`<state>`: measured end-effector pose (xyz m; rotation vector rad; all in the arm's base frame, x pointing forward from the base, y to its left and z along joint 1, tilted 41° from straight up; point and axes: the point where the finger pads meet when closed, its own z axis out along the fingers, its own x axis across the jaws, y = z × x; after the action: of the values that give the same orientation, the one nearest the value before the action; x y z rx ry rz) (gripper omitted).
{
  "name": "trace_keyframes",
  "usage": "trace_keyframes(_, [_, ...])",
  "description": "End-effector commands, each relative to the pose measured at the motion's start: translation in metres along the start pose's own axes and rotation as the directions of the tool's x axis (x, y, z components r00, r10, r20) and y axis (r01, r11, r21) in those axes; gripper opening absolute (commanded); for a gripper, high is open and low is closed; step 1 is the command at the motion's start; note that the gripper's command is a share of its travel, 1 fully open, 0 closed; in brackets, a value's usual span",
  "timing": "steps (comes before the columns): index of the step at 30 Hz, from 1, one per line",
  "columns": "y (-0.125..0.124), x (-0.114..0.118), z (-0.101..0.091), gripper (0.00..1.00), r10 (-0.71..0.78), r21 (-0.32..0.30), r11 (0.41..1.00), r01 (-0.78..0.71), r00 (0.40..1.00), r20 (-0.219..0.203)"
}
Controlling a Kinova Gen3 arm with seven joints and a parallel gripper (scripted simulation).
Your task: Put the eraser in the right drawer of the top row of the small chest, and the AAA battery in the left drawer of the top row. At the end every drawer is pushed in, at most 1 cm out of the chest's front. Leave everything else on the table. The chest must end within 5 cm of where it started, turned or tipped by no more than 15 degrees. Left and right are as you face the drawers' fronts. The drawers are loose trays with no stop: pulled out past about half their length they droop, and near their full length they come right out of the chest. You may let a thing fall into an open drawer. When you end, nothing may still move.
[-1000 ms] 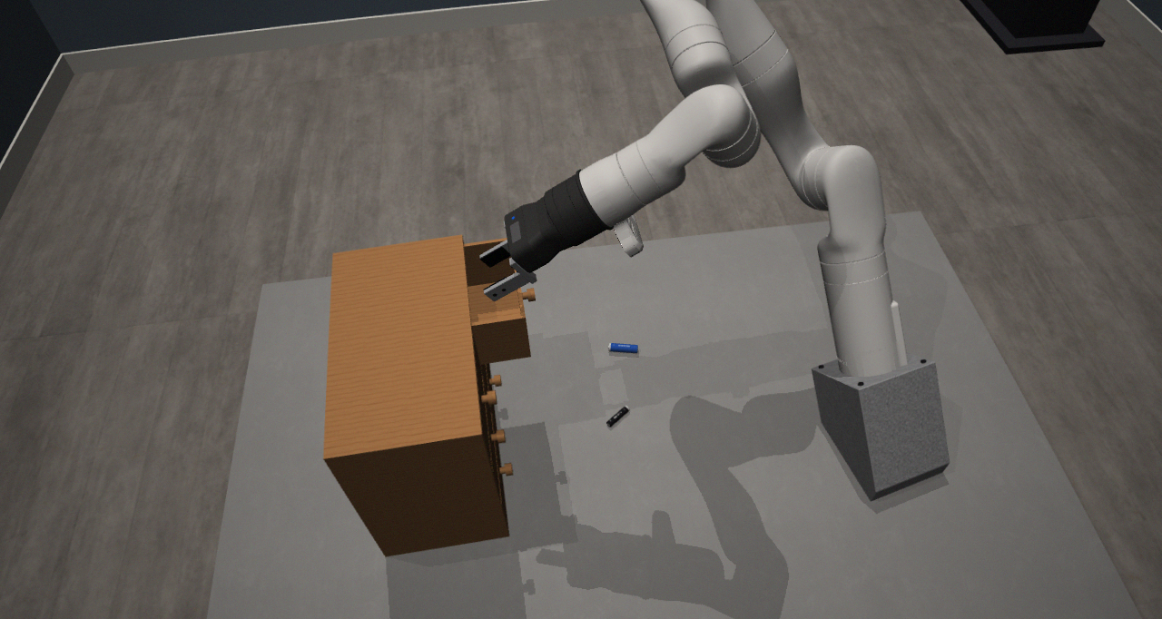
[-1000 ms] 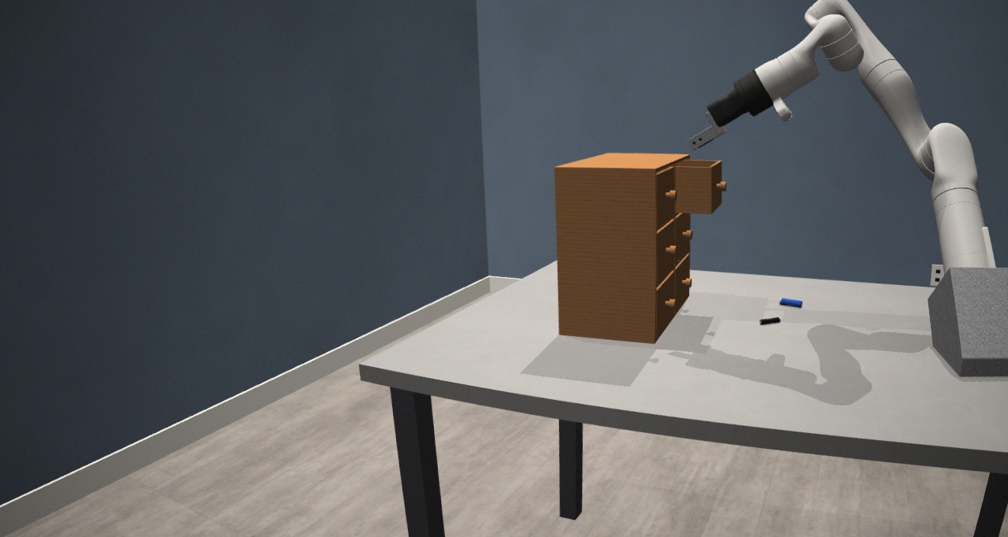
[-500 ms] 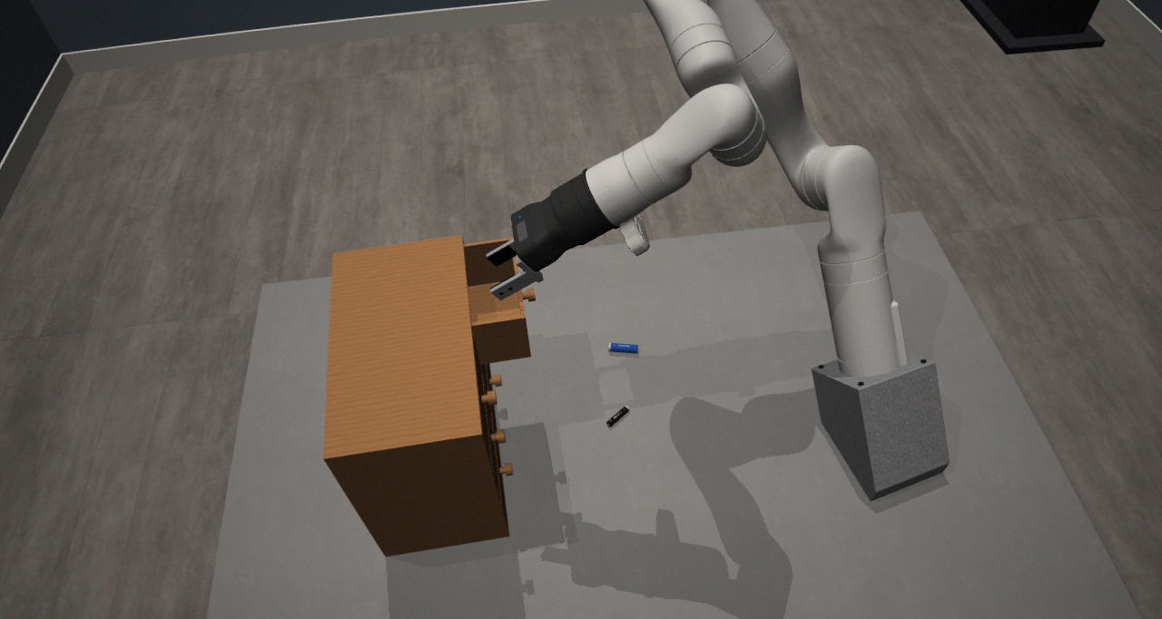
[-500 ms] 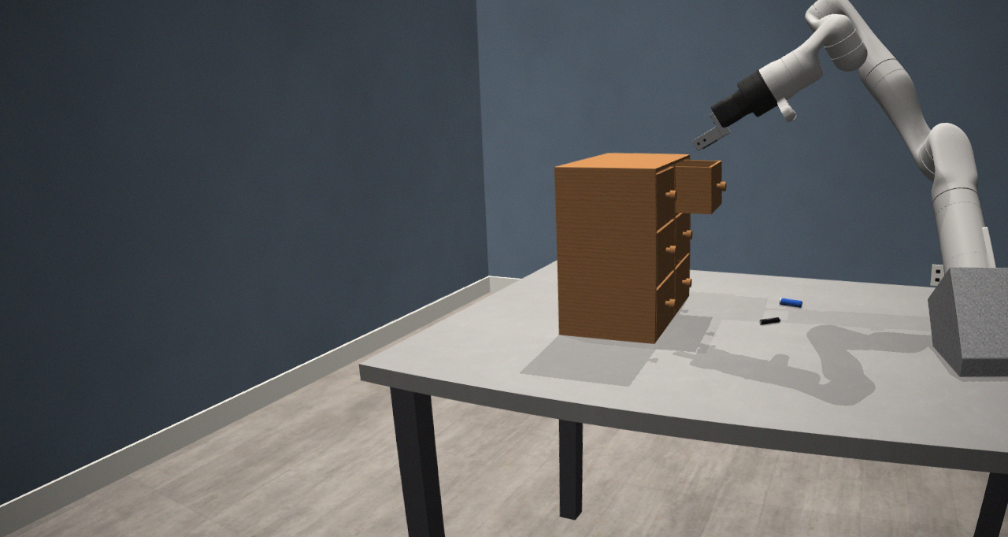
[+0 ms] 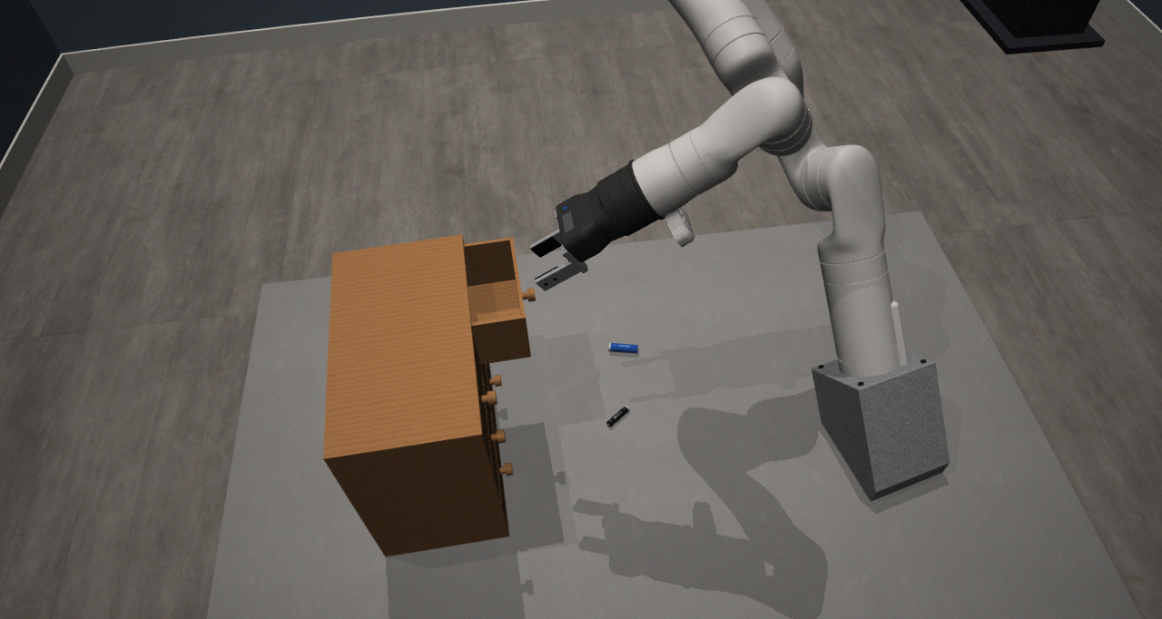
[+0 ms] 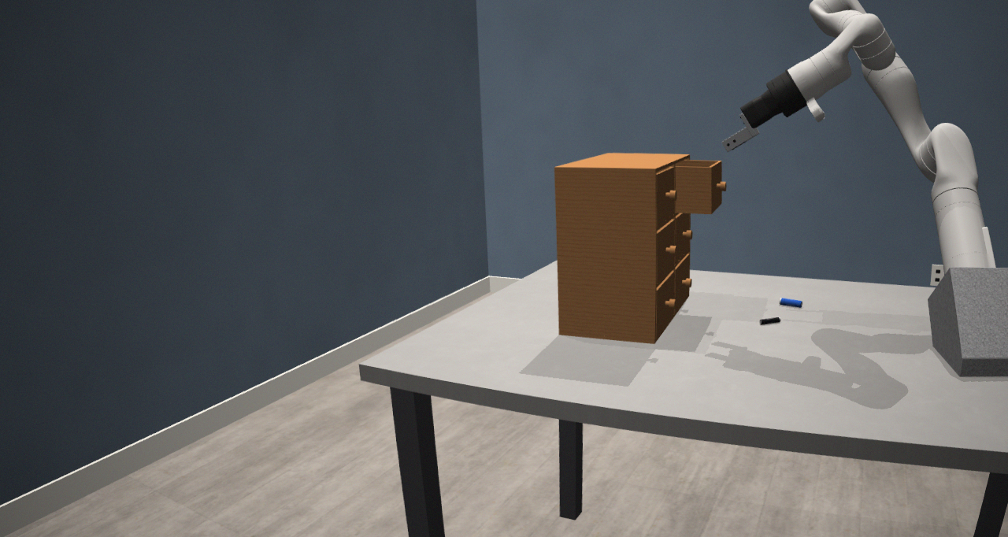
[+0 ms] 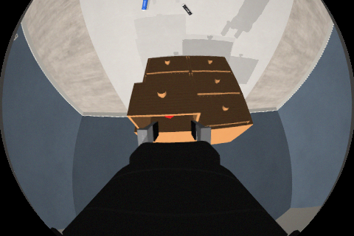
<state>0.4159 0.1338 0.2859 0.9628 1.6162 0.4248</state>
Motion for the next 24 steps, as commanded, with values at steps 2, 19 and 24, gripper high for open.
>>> trace_keyframes(2, [-0.003,0.007,-0.022,1.0,-0.012,-0.022,1.0,0.012,1.0,-0.018])
trace_keyframes(19, [-0.026,0.005,-0.068,1.0,-0.012,-0.022,1.0,0.012,1.0,-0.018])
trace_keyframes(24, [-0.028,0.005,-0.071,1.0,-0.012,-0.022,1.0,0.012,1.0,-0.018])
